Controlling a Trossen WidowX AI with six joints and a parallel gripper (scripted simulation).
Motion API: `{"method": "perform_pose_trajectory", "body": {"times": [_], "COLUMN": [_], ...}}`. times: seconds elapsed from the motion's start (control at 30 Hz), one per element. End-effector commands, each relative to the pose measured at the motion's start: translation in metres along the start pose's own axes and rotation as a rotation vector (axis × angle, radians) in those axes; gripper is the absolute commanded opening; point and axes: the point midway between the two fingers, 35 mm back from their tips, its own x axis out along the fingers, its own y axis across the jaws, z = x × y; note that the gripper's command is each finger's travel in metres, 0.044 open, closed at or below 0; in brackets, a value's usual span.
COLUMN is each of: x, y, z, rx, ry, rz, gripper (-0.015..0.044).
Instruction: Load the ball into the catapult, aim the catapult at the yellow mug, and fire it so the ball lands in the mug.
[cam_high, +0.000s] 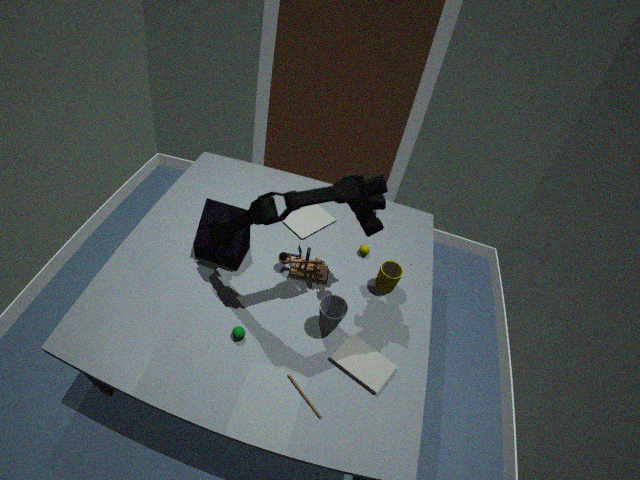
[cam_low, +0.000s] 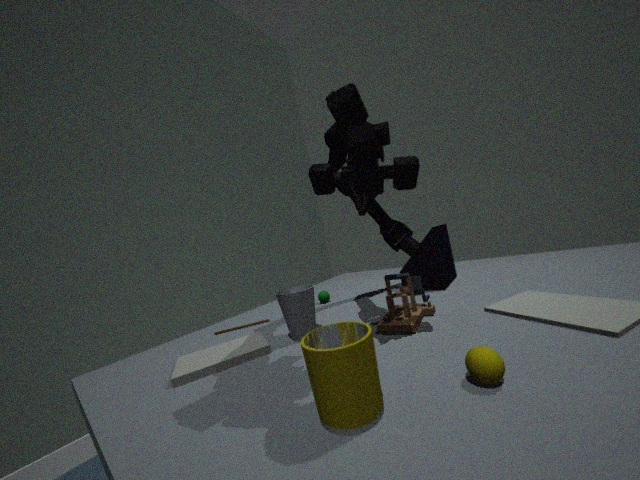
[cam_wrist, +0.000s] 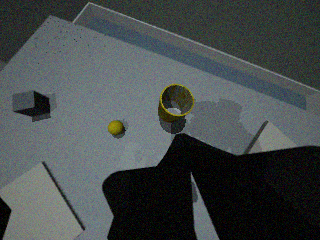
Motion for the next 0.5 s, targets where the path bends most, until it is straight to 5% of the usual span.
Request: {"method": "perform_pose_trajectory", "body": {"times": [0.0, 0.47], "x": [0.004, 0.001], "y": [0.024, 0.09], "z": [-0.016, -0.075], "rx": [-0.113, -0.483], "ry": [0.055, 0.218], "rz": [0.017, 0.06], "gripper": [0.0, 0.0]}}
